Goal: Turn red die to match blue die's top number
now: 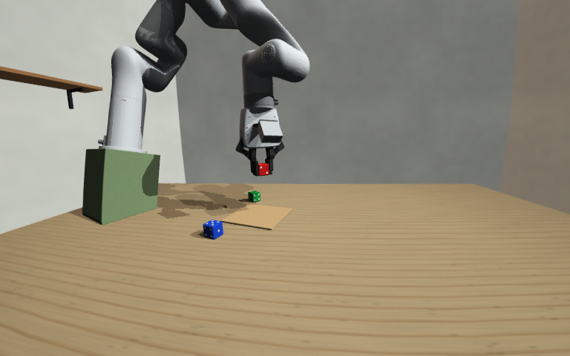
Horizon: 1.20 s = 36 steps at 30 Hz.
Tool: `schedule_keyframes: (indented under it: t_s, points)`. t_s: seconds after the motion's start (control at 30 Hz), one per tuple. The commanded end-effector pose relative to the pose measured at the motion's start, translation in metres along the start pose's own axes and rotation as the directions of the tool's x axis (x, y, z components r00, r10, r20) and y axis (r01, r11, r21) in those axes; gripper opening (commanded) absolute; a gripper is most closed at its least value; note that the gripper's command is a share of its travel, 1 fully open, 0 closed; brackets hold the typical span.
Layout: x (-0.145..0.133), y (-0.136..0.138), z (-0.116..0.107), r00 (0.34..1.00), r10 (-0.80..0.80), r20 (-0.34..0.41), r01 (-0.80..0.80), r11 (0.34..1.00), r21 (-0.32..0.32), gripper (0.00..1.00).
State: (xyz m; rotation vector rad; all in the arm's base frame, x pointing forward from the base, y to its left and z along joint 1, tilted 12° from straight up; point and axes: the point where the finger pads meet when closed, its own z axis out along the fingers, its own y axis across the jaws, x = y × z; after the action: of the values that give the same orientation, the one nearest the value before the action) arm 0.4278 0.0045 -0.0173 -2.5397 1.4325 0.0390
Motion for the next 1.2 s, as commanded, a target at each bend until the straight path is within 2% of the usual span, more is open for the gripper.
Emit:
schedule_keyframes:
  t_s: [0.0,0.17,0.33,0.4,0.53,0.67,1.17]
  points:
    - [0.008,0.006,-0.002,0.985,0.172,-0.011,-0.173,0.985,-0.010,0.27]
    - [0.015,0.013,-0.002,0.948,0.317,-0.012,-0.317,0.948,-0.007,0.27]
    - [0.021,0.021,-0.003,0.885,0.466,-0.012,-0.466,0.885,-0.005,0.27]
    - [0.021,0.021,-0.003,0.885,0.466,-0.012,-0.466,0.885,-0.005,0.27]
    - [0.026,0.026,-0.003,0.823,0.568,-0.012,-0.568,0.823,-0.003,0.27]
    - [0.027,0.028,-0.003,0.806,0.592,-0.012,-0.592,0.806,-0.003,0.27]
    - [0.027,0.028,-0.003,0.806,0.592,-0.012,-0.592,0.806,-0.003,0.27]
